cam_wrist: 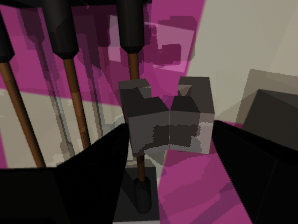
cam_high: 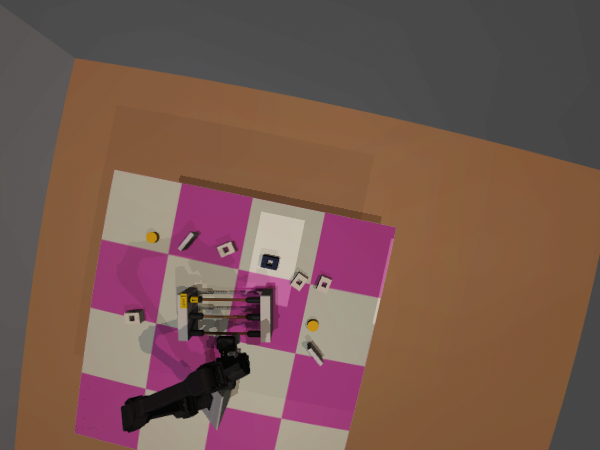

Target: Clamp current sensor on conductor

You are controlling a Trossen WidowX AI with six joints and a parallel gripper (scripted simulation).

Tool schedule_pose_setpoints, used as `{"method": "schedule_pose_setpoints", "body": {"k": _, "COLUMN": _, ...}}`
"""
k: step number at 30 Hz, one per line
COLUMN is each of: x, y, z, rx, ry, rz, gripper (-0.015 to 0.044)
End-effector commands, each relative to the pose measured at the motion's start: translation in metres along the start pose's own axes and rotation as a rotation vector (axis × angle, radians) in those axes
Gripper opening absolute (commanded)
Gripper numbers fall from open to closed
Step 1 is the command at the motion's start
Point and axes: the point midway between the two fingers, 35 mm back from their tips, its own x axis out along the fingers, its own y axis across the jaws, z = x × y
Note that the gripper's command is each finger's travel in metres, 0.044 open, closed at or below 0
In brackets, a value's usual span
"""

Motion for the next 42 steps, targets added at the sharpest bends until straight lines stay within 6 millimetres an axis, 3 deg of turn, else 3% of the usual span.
{"method": "schedule_pose_setpoints", "body": {"k": 1, "x": -0.004, "y": 0.016, "z": 0.003, "rx": 0.001, "ry": -0.005, "rz": 0.009, "gripper": 0.0000}}
{"method": "schedule_pose_setpoints", "body": {"k": 20, "x": -0.005, "y": 0.094, "z": 0.006, "rx": -0.002, "ry": -0.008, "rz": 0.013, "gripper": 0.0000}}
{"method": "schedule_pose_setpoints", "body": {"k": 39, "x": 0.010, "y": 0.166, "z": -0.011, "rx": -0.010, "ry": 0.006, "rz": 0.018, "gripper": 0.0000}}
{"method": "schedule_pose_setpoints", "body": {"k": 42, "x": 0.012, "y": 0.169, "z": -0.012, "rx": -0.010, "ry": 0.007, "rz": 0.018, "gripper": 0.0000}}
